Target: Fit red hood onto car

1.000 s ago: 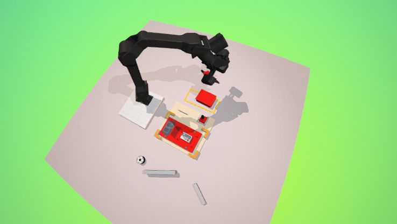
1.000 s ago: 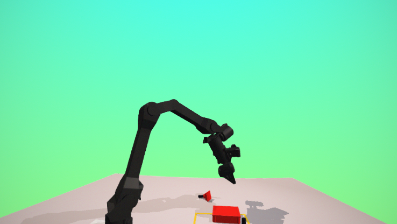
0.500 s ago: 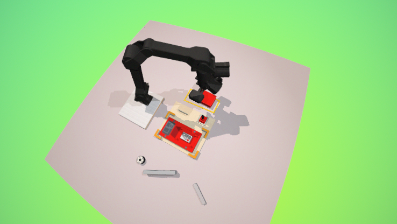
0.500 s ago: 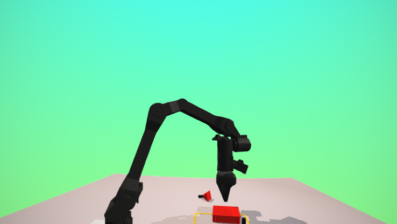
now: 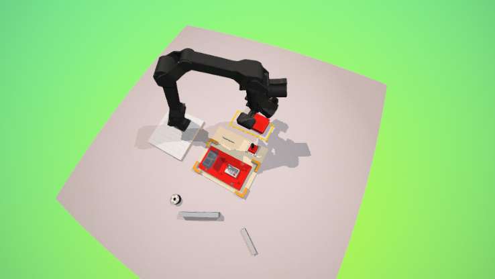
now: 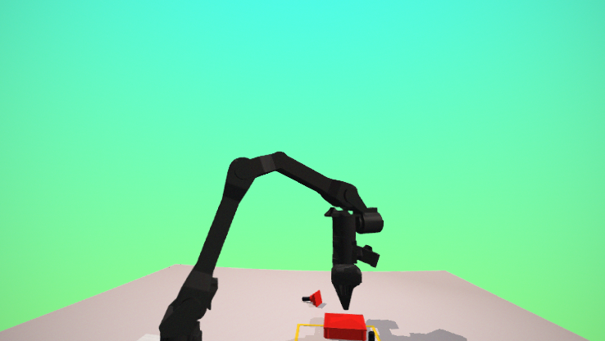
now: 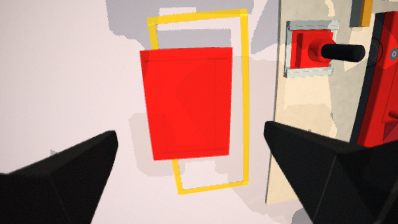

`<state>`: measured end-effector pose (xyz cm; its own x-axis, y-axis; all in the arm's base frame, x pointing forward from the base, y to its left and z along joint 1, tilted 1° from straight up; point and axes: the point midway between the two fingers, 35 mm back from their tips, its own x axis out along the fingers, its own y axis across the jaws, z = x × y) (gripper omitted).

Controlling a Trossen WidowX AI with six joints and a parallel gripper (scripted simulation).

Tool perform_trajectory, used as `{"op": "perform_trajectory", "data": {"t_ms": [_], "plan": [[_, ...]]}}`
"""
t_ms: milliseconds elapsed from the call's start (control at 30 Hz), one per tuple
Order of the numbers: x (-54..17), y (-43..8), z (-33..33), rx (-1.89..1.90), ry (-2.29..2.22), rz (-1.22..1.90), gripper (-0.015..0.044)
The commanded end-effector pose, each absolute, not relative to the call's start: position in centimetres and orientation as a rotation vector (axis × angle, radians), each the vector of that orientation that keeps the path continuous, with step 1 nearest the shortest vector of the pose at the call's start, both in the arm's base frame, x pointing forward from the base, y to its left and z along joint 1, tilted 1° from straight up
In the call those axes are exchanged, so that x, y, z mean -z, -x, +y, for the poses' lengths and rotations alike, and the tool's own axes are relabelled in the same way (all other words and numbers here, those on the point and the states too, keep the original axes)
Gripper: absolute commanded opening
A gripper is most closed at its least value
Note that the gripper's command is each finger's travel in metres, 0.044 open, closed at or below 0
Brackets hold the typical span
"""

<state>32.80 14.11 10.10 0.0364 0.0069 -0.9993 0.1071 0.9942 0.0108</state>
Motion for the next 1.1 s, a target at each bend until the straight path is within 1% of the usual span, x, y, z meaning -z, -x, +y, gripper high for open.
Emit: {"op": "perform_trajectory", "data": {"t_ms": [0, 1067], "plan": [[-9.5, -32.6, 14.1, 0.075, -0.087, 1.543, 0.044], [-6.5, -32.8, 14.1, 0.075, -0.087, 1.543, 0.044]]}}
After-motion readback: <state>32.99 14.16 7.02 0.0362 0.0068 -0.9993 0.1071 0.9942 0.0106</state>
